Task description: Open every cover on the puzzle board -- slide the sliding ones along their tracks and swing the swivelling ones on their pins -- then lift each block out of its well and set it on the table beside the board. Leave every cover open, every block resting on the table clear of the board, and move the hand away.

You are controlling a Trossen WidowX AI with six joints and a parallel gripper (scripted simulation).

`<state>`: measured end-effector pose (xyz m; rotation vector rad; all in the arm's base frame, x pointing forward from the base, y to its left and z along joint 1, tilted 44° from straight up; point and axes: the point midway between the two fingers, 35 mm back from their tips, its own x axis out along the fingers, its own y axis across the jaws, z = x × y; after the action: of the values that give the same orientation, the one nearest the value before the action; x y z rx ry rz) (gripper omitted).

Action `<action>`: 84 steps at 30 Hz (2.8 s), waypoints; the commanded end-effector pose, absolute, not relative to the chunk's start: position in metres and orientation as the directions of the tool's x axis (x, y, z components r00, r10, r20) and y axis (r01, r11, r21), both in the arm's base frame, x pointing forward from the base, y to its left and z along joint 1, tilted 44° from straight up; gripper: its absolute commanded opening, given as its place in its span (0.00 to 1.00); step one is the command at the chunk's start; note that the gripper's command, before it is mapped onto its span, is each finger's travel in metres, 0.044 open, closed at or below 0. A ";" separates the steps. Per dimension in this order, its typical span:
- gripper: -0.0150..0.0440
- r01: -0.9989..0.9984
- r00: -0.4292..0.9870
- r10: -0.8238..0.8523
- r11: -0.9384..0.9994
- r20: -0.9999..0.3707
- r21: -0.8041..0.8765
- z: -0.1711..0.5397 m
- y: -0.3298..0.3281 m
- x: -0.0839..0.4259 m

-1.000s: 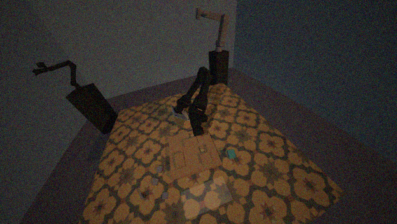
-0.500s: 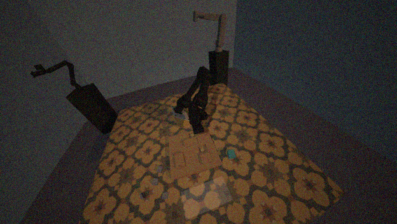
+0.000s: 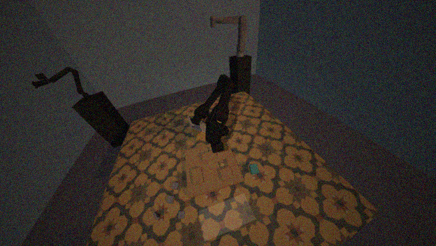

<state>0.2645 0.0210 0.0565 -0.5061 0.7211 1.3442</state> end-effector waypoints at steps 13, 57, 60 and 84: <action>0.25 -0.984 0.074 0.684 0.169 -0.726 0.059 0.042 -0.010 0.312; 0.25 -0.984 0.074 0.683 0.170 -0.727 0.059 0.031 0.000 0.315; 0.25 -0.984 0.075 0.683 0.170 -0.727 0.059 0.029 0.002 0.315; 0.25 -0.984 0.075 0.684 0.170 -0.726 0.059 0.011 0.019 0.317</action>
<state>0.3197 0.0150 0.0148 -0.5351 0.7100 1.3353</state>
